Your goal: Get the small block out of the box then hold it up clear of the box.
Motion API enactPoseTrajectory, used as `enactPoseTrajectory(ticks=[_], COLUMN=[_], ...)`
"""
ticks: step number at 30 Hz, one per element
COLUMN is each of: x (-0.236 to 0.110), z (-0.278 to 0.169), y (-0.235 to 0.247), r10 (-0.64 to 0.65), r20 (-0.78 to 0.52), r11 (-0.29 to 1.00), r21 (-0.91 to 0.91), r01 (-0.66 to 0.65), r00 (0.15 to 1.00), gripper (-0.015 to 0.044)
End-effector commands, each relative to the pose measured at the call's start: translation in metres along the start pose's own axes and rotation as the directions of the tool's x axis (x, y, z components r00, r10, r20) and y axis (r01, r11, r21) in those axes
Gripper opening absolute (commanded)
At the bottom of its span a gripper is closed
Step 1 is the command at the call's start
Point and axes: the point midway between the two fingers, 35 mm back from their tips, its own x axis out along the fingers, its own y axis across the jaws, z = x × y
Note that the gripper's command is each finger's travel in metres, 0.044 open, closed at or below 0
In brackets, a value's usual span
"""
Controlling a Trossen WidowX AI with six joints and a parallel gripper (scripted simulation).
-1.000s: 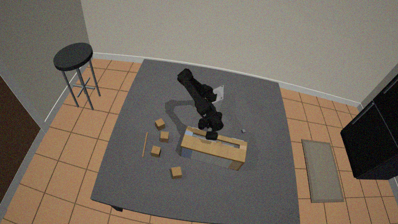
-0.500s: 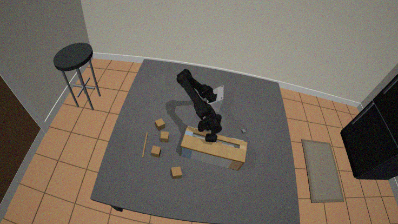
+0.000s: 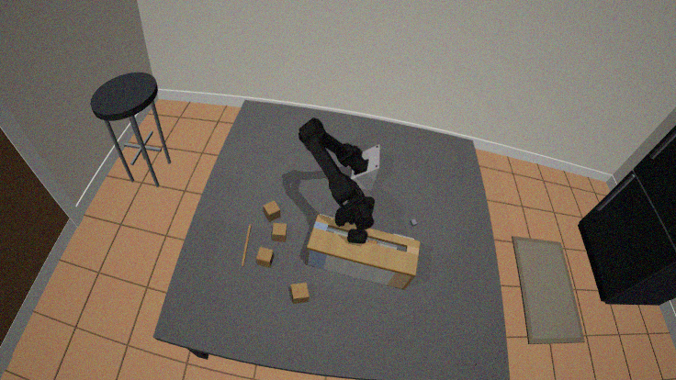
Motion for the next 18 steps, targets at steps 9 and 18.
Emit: enactPoseTrajectory(ticks=[9, 18], x=[0.005, 0.012], z=[-0.016, -0.034], y=[0.0, 0.0], r10=[0.001, 0.001], r20=[-0.001, -0.002], r11=[1.0, 1.0], r21=[0.0, 0.0], r01=[-0.001, -0.001], r00=[1.0, 1.0], gripper=[0.04, 0.04])
